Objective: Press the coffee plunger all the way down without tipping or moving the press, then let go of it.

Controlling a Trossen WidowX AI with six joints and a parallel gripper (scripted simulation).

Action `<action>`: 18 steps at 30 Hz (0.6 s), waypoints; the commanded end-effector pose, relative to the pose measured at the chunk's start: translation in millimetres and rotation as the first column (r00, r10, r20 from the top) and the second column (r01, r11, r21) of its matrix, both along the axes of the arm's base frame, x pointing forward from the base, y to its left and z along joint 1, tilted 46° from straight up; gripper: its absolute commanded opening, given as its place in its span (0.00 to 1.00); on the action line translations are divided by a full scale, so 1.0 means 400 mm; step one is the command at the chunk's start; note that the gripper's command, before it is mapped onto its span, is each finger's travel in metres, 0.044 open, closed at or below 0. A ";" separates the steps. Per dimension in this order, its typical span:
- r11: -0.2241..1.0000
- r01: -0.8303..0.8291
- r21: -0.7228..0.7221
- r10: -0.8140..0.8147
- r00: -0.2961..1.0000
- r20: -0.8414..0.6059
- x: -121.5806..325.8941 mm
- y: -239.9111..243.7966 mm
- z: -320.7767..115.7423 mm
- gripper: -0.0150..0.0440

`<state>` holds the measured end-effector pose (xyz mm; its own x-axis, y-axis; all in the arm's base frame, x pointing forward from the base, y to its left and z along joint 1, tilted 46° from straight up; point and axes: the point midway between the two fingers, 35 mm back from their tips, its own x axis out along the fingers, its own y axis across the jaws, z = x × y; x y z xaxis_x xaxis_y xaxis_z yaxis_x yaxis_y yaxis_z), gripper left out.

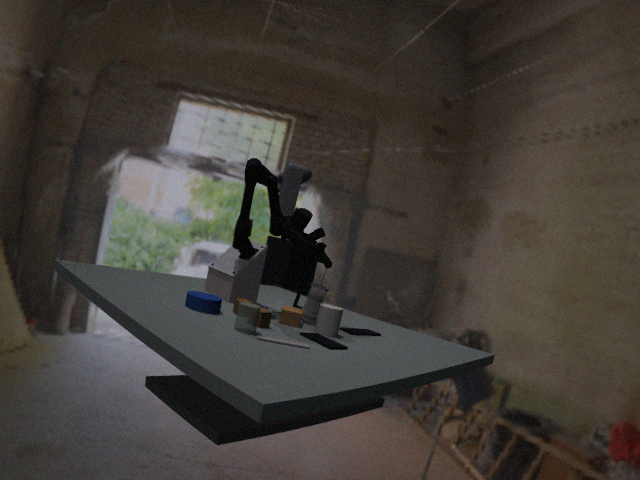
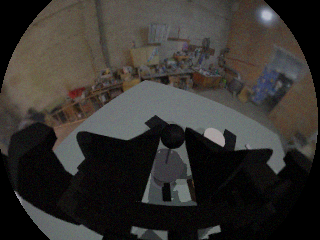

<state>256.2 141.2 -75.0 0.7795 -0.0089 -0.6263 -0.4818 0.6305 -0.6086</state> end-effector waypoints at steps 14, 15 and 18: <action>0.998 0.015 -0.055 -0.018 0.999 -0.048 -0.013 -0.091 -0.079 0.45; 0.998 0.015 -0.055 -0.018 0.999 -0.047 -0.011 -0.093 -0.082 0.45; 0.998 0.015 -0.056 -0.017 0.999 -0.046 -0.007 -0.100 -0.091 0.45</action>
<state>262.4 121.6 -98.3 0.7806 -0.0014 -0.6250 -0.4857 0.6280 -0.6081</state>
